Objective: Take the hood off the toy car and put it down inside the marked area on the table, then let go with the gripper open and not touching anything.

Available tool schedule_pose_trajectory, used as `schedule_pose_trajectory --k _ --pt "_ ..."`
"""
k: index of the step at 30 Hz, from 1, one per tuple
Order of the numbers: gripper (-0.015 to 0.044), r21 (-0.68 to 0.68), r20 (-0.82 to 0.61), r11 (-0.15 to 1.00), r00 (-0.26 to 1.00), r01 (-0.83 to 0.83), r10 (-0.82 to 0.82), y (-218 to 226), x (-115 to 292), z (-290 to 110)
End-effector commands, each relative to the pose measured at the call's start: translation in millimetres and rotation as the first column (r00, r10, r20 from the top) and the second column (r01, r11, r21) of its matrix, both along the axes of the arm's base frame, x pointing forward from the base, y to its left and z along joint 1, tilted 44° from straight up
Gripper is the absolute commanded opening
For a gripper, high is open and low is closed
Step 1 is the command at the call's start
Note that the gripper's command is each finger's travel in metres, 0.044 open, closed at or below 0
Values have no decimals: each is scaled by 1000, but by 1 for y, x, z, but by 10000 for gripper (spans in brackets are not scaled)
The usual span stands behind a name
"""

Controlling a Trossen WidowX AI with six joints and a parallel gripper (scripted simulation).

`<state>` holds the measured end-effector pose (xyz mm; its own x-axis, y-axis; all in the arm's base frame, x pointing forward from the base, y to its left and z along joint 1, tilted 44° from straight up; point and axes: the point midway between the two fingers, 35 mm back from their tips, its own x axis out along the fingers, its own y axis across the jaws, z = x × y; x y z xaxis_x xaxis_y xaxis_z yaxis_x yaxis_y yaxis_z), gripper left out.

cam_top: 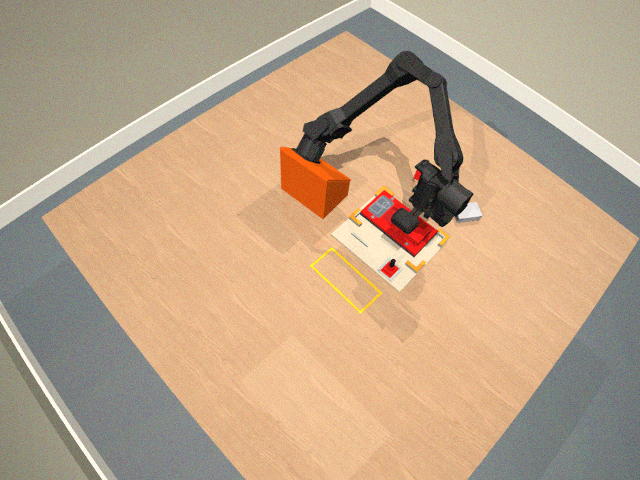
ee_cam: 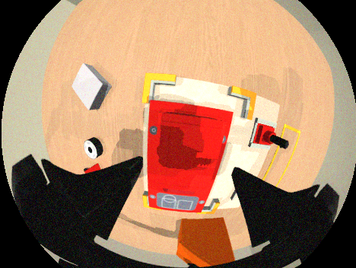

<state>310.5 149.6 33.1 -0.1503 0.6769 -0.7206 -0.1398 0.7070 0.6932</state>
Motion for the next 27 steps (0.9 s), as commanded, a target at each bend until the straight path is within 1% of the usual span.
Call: schedule_pose_trajectory --k 1,27 --pt "440 6 -7 1000 1000 1 -1 3 -2 -2" --pt "440 7 -7 1000 1000 1 -1 14 -6 -13"
